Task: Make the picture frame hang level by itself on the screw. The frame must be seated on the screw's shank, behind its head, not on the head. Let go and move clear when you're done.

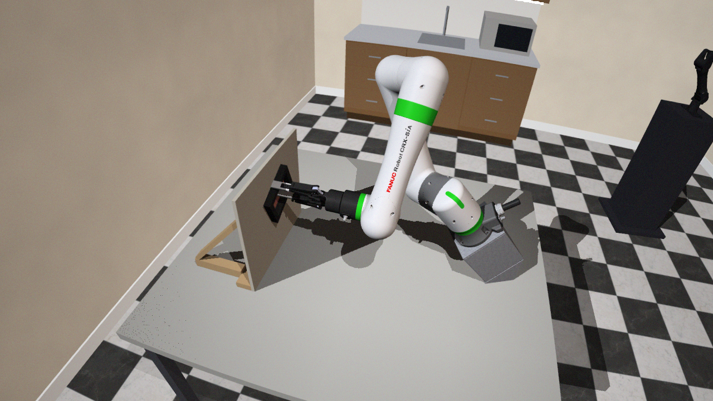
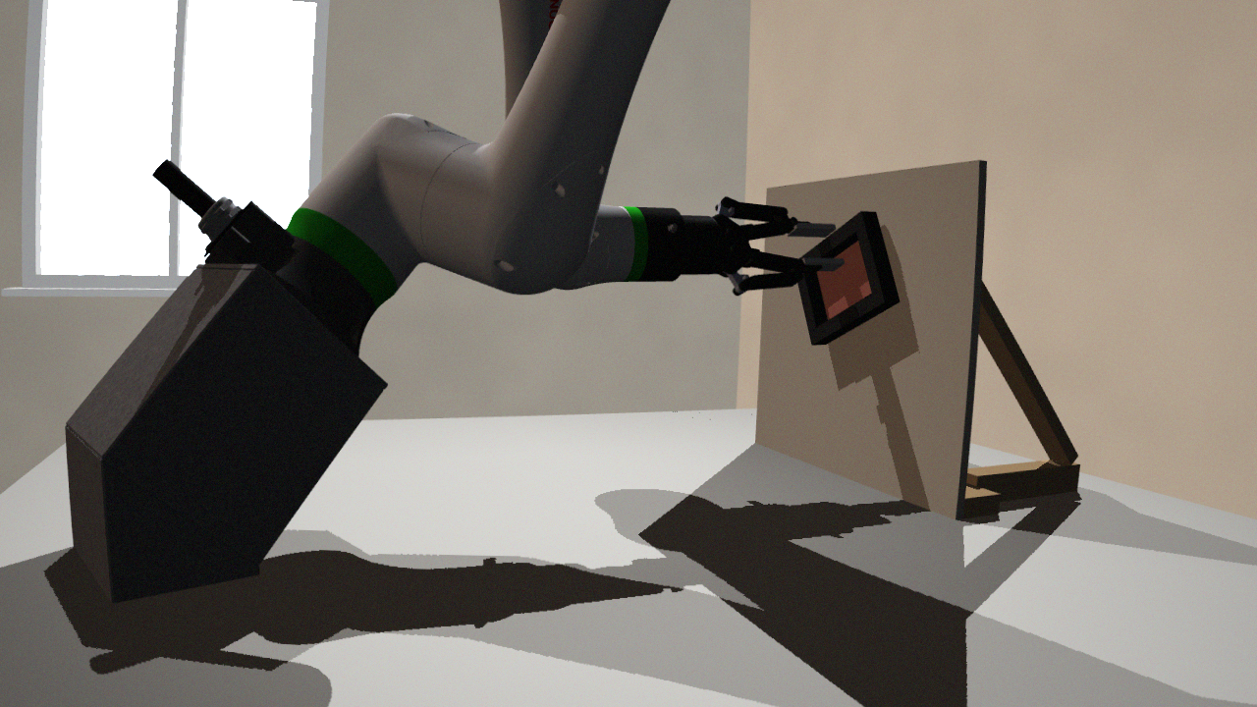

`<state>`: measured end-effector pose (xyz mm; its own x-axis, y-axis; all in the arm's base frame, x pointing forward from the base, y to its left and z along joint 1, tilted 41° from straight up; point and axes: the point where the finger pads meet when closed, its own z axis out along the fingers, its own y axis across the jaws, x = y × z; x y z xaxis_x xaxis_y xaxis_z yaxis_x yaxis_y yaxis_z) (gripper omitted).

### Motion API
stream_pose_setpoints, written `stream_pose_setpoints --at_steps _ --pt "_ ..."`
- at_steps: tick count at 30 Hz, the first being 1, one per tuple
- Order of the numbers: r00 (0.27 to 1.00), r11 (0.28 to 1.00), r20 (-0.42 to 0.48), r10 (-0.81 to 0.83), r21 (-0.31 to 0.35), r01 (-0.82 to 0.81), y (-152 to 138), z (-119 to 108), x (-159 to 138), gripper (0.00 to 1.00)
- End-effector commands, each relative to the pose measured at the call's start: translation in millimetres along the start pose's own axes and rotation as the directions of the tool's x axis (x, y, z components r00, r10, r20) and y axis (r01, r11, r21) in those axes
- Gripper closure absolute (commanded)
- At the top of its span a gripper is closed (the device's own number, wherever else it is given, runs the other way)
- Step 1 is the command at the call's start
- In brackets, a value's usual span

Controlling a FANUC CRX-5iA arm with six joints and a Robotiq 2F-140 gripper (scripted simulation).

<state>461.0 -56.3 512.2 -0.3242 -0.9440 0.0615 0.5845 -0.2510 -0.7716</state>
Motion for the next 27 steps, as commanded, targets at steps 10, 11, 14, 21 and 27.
stream_pose_setpoints --at_steps 10,11,14,21,27 --pt "1.0 1.0 0.0 0.0 0.0 0.0 -0.1 0.0 0.0 0.71" --pt "1.0 1.0 0.0 0.0 0.0 0.0 -0.1 0.0 0.0 0.71" --pt "1.0 1.0 0.0 0.0 0.0 0.0 -0.1 0.0 0.0 0.71" --pt "1.0 1.0 0.0 0.0 0.0 0.0 -0.1 0.0 0.0 0.71" --pt "1.0 1.0 0.0 0.0 0.0 0.0 -0.1 0.0 0.0 1.0"
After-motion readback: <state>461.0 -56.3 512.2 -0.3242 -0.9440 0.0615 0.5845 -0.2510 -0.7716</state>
